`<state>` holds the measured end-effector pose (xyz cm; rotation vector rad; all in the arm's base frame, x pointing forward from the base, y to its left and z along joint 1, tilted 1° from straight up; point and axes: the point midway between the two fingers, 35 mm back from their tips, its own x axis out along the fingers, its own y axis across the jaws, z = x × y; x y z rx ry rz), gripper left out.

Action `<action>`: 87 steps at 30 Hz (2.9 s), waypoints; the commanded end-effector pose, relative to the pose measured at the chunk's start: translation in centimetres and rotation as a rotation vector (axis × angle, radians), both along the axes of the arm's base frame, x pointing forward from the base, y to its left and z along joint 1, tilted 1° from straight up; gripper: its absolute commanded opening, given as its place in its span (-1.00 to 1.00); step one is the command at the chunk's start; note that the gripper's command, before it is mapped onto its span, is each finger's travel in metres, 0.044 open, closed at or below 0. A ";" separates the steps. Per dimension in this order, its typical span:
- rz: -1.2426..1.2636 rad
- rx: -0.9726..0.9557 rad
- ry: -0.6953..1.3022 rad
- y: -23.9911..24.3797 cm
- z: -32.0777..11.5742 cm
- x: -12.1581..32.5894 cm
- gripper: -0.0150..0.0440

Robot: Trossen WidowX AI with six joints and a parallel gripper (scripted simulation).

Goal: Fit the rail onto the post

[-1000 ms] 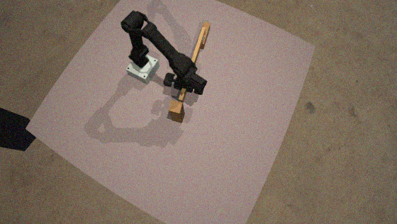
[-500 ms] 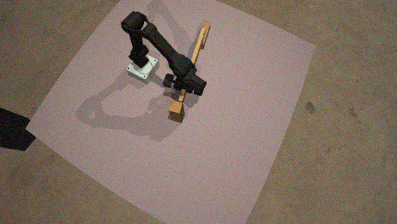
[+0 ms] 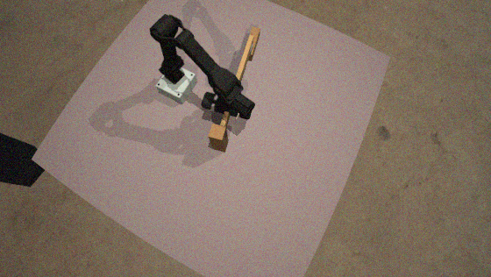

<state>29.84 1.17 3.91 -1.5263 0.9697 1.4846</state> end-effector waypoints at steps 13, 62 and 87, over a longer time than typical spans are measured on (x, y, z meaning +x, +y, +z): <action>0.003 -0.004 -0.007 -0.5 0.2 0.4 -0.49; 0.003 -0.005 -0.007 -1.9 0.3 1.0 -0.49; 0.000 -0.001 0.000 -2.0 0.1 0.9 0.58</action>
